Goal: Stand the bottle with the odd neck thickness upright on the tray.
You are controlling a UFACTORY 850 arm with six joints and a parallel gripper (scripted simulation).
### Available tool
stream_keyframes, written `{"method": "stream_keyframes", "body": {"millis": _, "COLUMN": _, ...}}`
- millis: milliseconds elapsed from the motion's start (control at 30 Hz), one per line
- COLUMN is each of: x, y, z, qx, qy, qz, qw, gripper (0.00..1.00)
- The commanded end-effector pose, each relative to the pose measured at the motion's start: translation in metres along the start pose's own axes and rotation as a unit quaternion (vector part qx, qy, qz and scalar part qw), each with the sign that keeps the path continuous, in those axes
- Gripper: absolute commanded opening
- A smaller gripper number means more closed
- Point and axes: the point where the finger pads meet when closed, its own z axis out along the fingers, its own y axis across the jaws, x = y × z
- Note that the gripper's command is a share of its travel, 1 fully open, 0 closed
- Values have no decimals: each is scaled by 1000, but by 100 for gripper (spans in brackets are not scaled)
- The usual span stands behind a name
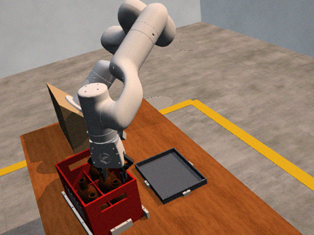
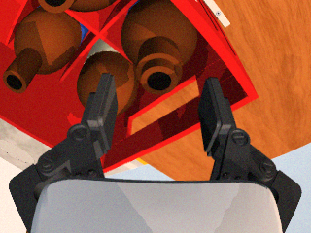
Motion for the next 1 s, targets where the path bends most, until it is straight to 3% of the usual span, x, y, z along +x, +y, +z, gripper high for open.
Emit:
{"method": "stream_keyframes", "body": {"millis": 0, "x": -1, "y": 0, "z": 3, "qx": 0, "qy": -1, "qz": 0, "qw": 1000, "gripper": 65}}
{"method": "stream_keyframes", "body": {"millis": 967, "x": -1, "y": 0, "z": 29, "qx": 0, "qy": -1, "qz": 0, "qw": 1000, "gripper": 65}}
